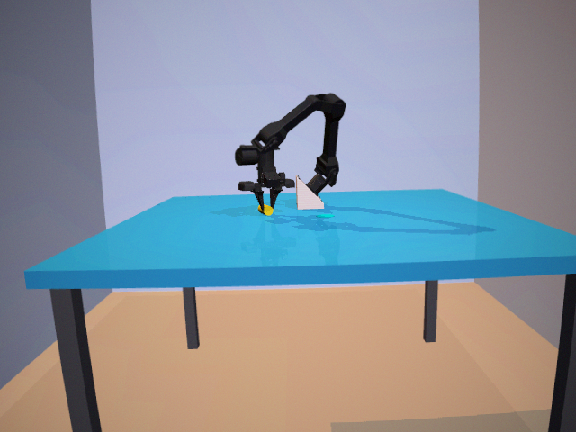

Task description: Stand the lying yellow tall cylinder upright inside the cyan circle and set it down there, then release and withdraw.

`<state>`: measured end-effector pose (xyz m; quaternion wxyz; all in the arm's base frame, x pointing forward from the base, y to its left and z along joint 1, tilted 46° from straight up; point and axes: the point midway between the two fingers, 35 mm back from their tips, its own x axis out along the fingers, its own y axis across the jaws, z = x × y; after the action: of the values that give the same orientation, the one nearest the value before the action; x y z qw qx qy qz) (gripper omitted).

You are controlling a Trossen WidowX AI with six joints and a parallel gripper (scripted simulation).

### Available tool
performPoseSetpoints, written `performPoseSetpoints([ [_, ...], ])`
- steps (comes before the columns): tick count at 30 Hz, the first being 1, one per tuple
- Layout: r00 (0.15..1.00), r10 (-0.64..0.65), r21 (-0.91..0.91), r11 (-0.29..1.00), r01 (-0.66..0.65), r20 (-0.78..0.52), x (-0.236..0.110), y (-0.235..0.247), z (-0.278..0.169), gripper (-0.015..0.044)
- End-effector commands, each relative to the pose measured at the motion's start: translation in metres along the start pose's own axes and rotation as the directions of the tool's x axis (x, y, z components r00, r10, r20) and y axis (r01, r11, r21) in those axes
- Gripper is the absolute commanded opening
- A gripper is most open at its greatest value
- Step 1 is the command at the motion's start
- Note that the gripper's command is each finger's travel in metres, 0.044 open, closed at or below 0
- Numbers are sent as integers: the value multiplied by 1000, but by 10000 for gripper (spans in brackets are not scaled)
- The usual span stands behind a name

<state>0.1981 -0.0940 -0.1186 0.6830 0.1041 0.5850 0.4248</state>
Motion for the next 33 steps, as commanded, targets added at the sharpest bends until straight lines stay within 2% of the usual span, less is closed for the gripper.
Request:
performPoseSetpoints([
  [1,1000,1,13,1000,-1,0,1,1,-1,105],
  [33,1000,-8,24,1000,8,-5,-86,-3,-2,105],
])
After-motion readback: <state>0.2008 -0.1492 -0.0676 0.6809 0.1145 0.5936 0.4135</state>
